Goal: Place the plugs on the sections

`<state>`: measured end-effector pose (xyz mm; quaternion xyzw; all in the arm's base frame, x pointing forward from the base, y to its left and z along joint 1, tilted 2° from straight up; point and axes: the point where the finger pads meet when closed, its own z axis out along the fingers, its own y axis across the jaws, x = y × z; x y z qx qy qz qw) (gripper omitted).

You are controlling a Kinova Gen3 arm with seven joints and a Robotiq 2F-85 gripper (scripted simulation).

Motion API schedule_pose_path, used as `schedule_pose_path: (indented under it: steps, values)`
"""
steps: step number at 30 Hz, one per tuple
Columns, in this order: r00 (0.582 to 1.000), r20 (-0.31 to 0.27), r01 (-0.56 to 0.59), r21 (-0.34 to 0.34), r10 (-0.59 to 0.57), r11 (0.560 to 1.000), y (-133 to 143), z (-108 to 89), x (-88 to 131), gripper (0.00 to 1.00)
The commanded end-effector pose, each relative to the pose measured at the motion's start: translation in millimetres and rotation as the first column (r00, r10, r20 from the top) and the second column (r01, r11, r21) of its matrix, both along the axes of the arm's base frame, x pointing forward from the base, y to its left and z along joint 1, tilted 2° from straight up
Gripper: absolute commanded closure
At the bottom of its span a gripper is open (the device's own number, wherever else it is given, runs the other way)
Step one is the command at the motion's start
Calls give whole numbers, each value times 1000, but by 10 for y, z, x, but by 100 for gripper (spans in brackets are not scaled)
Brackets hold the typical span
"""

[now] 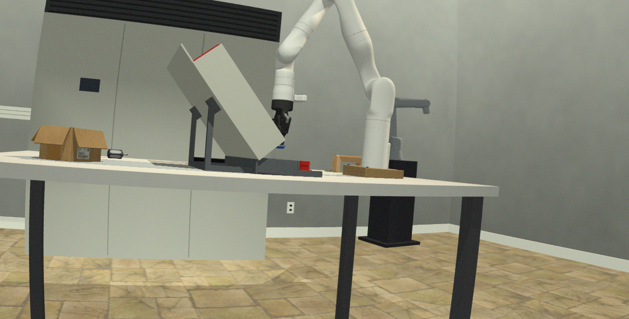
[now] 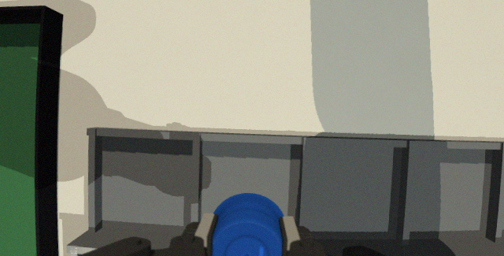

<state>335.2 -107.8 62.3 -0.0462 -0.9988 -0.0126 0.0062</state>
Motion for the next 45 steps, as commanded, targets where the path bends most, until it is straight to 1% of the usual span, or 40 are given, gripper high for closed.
schedule_pose_path:
  steps: [1, 9, 10, 26, 27, 43, 44, 45]
  values:
    - [1000, -7, -6, 3, 6, 1000, 7, -49, -26, 100]
    - [1000, -7, -6, 3, 6, 1000, 7, -49, -26, 100]
    - [1000, -4, 0, 2, 0, 1000, 10, -274, -27, 100]
    - [1000, -4, 0, 2, 0, 1000, 10, -274, -27, 100]
    - [1000, -7, -8, 2, 8, 1000, 26, -498, -37, 100]
    - [1000, -7, -8, 2, 8, 1000, 26, -498, -37, 100]
    - [1000, -5, 1, 1, -1, 1000, 24, -563, -34, 100]
    - [1000, -5, 1, 1, -1, 1000, 24, -563, -34, 100]
